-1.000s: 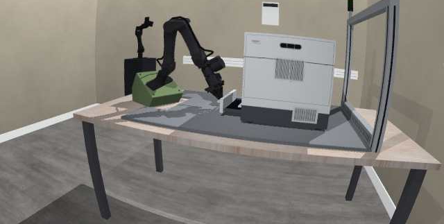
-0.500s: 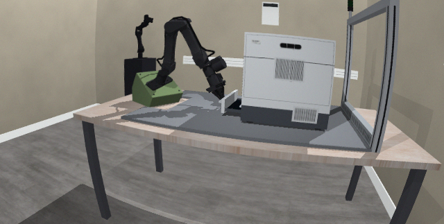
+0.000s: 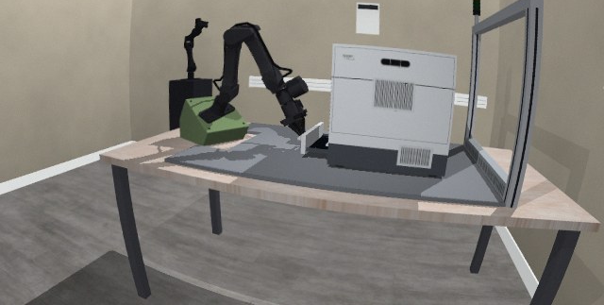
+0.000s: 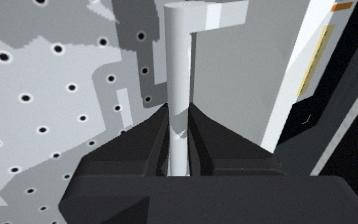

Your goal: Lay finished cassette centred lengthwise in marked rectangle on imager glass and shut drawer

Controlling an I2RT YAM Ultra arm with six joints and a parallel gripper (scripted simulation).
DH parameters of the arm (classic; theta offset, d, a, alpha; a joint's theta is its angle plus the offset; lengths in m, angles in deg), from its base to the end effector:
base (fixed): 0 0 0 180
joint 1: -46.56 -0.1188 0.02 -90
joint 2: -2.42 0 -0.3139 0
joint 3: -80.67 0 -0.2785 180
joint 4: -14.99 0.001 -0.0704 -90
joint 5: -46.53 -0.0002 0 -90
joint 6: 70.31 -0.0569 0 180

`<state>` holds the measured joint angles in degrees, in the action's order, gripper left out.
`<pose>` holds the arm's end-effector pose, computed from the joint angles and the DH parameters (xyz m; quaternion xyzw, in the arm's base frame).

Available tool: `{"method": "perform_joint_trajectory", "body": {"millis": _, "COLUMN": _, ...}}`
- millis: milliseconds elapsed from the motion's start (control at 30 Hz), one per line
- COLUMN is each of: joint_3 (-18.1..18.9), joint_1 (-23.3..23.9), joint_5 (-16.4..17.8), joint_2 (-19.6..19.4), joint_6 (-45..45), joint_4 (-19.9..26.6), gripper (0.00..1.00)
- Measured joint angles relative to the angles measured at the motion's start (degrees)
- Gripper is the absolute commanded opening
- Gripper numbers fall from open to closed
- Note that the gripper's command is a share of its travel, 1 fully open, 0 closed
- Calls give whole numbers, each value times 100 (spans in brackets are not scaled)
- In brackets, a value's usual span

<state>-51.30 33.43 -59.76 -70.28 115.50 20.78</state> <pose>0.2833 0.0507 0.2387 -0.6584 0.5566 -0.4170 0.2878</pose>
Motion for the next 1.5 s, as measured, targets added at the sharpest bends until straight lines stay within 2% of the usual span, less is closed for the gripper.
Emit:
{"method": "perform_joint_trajectory", "body": {"millis": 433, "joint_3": -22, "joint_1": 2, "joint_5": 7, "joint_2": 2, "joint_6": 9, "joint_4": -44, "gripper": 0}}
{"method": "perform_joint_trajectory", "body": {"millis": 533, "joint_3": -120, "joint_1": 11, "joint_5": 22, "joint_2": 2, "joint_6": 44, "joint_4": -262, "gripper": 0}}
{"method": "perform_joint_trajectory", "body": {"millis": 667, "joint_3": -431, "joint_1": 46, "joint_5": 94, "joint_2": 2, "joint_6": 146, "joint_4": -909, "gripper": 0}}
{"method": "perform_joint_trajectory", "body": {"millis": 800, "joint_3": -472, "joint_1": 68, "joint_5": 138, "joint_2": -83, "joint_6": 199, "joint_4": -1200, "gripper": 0}}
{"method": "perform_joint_trajectory", "body": {"millis": 1100, "joint_3": -254, "joint_1": 92, "joint_5": 177, "joint_2": -317, "joint_6": 238, "joint_4": -1335, "gripper": 0}}
{"method": "perform_joint_trajectory", "body": {"millis": 1500, "joint_3": 90, "joint_1": 103, "joint_5": 181, "joint_2": -557, "joint_6": 247, "joint_4": -1259, "gripper": 0}}
